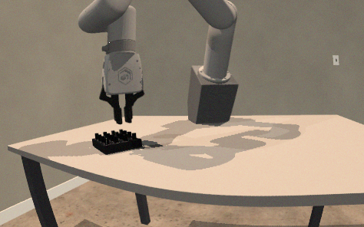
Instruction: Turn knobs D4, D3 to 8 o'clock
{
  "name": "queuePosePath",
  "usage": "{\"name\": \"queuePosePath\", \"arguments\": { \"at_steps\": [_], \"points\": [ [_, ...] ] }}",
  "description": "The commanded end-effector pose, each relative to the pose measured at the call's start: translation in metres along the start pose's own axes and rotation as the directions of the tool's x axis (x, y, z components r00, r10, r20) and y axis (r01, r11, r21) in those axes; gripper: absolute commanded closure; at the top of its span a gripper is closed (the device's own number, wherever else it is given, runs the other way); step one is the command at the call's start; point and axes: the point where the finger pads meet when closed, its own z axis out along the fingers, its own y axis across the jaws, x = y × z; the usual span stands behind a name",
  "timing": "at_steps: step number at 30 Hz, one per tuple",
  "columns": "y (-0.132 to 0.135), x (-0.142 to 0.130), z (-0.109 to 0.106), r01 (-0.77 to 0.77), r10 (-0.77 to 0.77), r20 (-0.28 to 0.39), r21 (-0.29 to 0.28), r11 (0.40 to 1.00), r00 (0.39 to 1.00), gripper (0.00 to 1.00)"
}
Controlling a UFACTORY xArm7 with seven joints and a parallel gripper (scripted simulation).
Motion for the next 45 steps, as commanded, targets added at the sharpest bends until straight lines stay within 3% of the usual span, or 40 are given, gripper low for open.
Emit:
{"name": "queuePosePath", "arguments": {
  "at_steps": [1,7,14,17,19,24,32,34,36,38,45],
  "points": [
    [-0.0007,0.0005,-0.0009,-0.058,0.058,-0.003,0.002,0.998,0.998,0.81],
    [0.0000,0.0010,-0.0019,-0.300,0.300,-0.003,0.000,0.954,0.954,0.81],
    [0.0007,0.0014,-0.0031,-0.551,0.551,-0.004,0.000,0.834,0.834,0.81],
    [0.0007,0.0015,-0.0033,-0.584,0.584,-0.004,0.000,0.812,0.812,0.81],
    [0.0010,0.0017,-0.0040,-0.685,0.685,-0.005,0.000,0.728,0.728,0.81],
    [0.0012,0.0019,-0.0049,-0.801,0.801,-0.005,0.000,0.598,0.598,0.81],
    [0.0016,0.0022,-0.0066,-0.947,0.947,-0.006,0.002,0.320,0.320,0.81],
    [0.0016,0.0022,-0.0066,-0.947,0.947,-0.006,0.002,0.320,0.320,0.81],
    [0.0016,0.0022,-0.0074,-0.981,0.981,-0.006,0.003,0.193,0.193,0.81],
    [0.0016,0.0023,-0.0078,-0.990,0.990,-0.005,0.003,0.142,0.142,0.81],
    [0.0016,0.0023,-0.0096,-0.991,0.991,-0.004,0.004,-0.136,-0.136,0.81]
  ]
}}
